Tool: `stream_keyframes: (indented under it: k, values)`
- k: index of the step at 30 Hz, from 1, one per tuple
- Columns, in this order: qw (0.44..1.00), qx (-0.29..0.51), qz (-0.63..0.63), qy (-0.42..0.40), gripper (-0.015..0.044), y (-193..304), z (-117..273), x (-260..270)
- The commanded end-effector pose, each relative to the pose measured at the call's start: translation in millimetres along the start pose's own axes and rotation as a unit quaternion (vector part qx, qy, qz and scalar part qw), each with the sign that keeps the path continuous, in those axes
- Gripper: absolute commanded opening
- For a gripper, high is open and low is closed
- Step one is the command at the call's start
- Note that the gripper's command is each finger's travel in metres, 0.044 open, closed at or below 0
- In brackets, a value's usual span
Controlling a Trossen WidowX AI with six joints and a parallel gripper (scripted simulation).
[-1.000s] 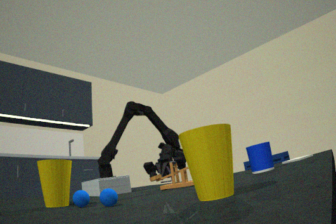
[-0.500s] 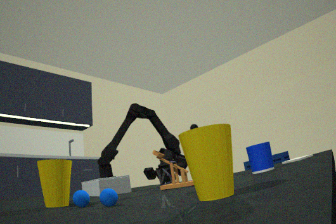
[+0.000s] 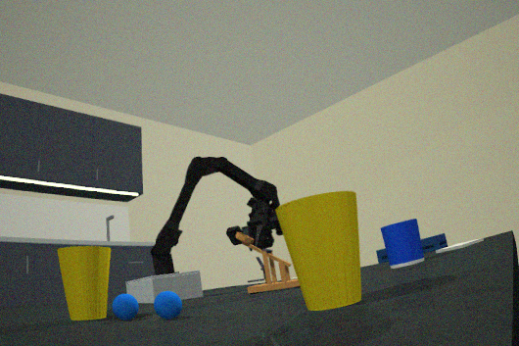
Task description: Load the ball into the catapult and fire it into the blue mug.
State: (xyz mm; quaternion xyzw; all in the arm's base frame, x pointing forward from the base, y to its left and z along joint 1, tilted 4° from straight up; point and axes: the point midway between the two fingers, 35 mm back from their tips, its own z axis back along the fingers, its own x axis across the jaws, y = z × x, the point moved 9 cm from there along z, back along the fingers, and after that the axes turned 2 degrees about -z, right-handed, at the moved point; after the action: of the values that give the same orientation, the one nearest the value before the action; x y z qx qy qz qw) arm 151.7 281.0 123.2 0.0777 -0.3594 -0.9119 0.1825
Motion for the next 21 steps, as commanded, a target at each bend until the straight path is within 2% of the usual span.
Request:
stream_keyframes:
  k: [1,12,21]
  values:
    - [0.999,-0.028,-0.044,-0.008,0.0158,5,1,-16]
    - [0.972,-0.127,-0.196,-0.032,0.044,28,5,-70]
    - [0.928,-0.199,-0.313,-0.049,0.044,55,6,-113]
